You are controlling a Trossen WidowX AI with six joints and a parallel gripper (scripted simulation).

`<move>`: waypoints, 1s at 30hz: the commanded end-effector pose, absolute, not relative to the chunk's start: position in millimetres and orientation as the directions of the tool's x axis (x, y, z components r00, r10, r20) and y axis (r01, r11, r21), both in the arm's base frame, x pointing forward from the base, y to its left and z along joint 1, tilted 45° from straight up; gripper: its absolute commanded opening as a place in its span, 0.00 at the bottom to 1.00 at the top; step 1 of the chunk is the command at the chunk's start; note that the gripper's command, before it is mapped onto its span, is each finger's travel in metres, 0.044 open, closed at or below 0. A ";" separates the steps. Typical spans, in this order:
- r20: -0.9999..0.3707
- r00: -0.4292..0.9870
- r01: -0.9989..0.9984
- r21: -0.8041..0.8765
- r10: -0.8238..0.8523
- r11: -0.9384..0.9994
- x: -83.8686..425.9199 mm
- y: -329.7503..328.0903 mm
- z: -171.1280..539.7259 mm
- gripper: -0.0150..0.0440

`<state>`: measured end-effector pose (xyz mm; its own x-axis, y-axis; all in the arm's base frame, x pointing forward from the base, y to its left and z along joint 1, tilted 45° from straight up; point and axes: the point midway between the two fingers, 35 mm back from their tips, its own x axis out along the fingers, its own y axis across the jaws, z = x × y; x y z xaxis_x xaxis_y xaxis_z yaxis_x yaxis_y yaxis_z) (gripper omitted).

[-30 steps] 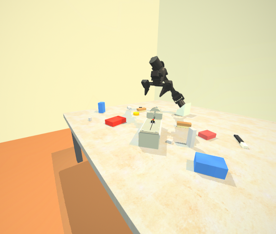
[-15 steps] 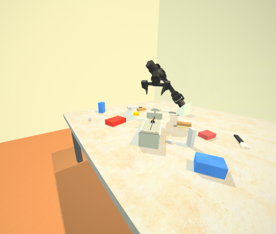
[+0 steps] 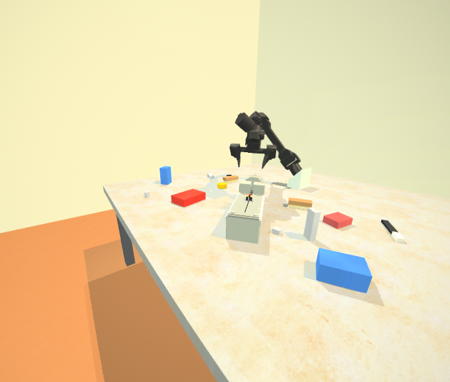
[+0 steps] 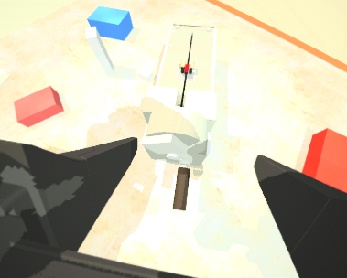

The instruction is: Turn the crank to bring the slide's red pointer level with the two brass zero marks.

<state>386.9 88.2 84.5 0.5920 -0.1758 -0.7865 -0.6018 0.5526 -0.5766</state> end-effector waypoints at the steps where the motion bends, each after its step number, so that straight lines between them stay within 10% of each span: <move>1: -0.791 0.586 -0.609 -0.572 -0.174 0.549 385.2 73.4 67.4 1.00; 30: -0.789 0.589 -0.608 -0.576 -0.176 0.546 385.7 31.7 26.8 1.00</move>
<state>387.7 35.5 33.7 0.5959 -0.1785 -0.7830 -0.6002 0.5487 -0.5819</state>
